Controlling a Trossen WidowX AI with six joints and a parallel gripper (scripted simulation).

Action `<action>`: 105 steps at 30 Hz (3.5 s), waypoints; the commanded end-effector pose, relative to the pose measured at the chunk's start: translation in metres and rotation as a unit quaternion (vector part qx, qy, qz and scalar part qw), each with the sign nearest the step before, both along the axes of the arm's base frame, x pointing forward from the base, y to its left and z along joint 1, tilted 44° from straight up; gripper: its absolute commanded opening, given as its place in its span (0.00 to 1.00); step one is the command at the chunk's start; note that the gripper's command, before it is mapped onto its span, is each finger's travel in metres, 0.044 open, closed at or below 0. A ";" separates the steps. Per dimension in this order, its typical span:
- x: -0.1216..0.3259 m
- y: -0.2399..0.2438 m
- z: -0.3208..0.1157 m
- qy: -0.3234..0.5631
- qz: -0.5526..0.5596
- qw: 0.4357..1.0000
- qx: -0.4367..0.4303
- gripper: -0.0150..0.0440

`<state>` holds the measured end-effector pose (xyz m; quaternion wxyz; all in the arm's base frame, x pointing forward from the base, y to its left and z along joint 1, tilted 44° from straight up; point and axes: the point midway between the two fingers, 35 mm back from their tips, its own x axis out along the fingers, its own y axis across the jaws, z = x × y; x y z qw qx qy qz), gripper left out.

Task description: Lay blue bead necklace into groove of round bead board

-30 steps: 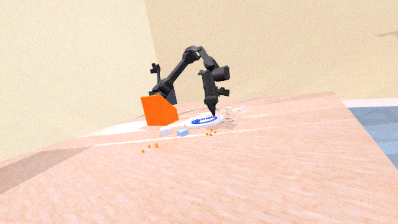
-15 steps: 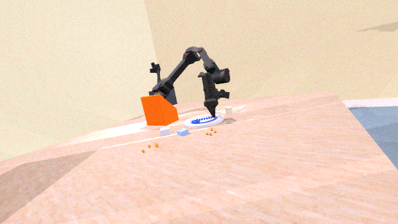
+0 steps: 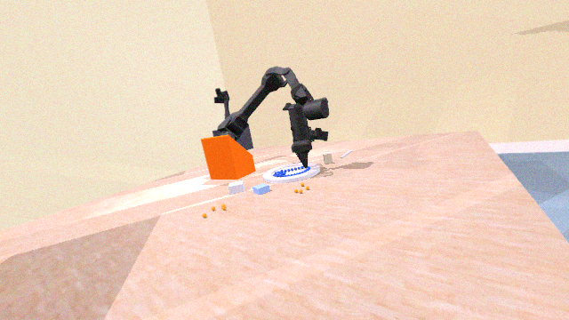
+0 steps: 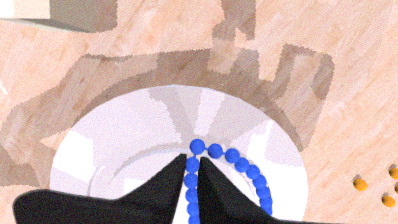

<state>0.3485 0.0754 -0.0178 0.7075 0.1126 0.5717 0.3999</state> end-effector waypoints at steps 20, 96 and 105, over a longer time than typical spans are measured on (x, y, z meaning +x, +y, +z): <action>0.000 -0.001 0.007 0.004 -0.002 1.000 0.002 0.25; -0.005 -0.024 0.030 -0.042 0.045 0.998 0.000 0.60; -0.005 -0.013 0.020 -0.042 0.045 0.998 0.000 0.46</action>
